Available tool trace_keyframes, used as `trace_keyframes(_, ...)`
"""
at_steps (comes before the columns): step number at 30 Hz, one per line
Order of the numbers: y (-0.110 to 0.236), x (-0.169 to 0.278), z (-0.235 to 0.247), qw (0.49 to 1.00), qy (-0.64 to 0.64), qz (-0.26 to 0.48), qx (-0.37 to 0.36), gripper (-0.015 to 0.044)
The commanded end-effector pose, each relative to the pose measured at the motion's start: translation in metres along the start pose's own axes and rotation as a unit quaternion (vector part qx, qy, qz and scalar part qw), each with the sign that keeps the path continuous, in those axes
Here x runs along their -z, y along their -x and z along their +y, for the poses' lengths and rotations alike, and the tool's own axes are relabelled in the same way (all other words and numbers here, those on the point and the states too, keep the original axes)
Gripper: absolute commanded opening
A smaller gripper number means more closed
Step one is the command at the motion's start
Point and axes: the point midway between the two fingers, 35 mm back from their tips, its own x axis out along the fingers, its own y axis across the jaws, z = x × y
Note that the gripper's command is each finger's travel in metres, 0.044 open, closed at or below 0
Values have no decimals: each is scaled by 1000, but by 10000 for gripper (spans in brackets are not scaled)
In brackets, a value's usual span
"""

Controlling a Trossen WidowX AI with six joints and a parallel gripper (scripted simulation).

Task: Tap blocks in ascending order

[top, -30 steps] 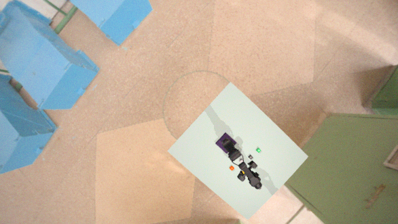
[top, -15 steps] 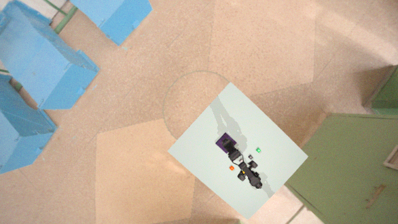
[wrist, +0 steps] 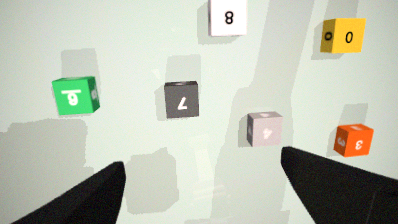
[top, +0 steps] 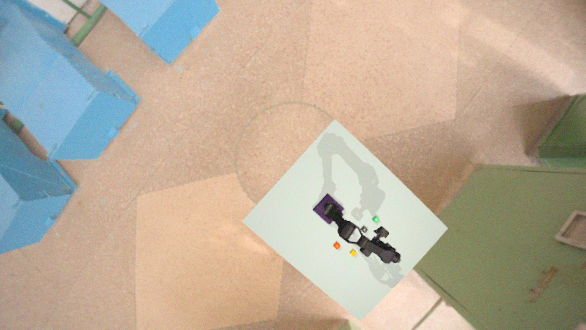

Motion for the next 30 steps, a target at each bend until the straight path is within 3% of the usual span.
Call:
trace_keyframes(1, 1, -4, 8, 1000, -4, -1, -2, 400)
trace_keyframes(19, 1, -5, 11, 1000, -4, -1, -2, 400)
trace_keyframes(25, 3, -24, 99, 1000, -4, -2, -7, 400)
trace_keyframes(30, 3, -24, 111, 1000, -4, -2, -7, 400)
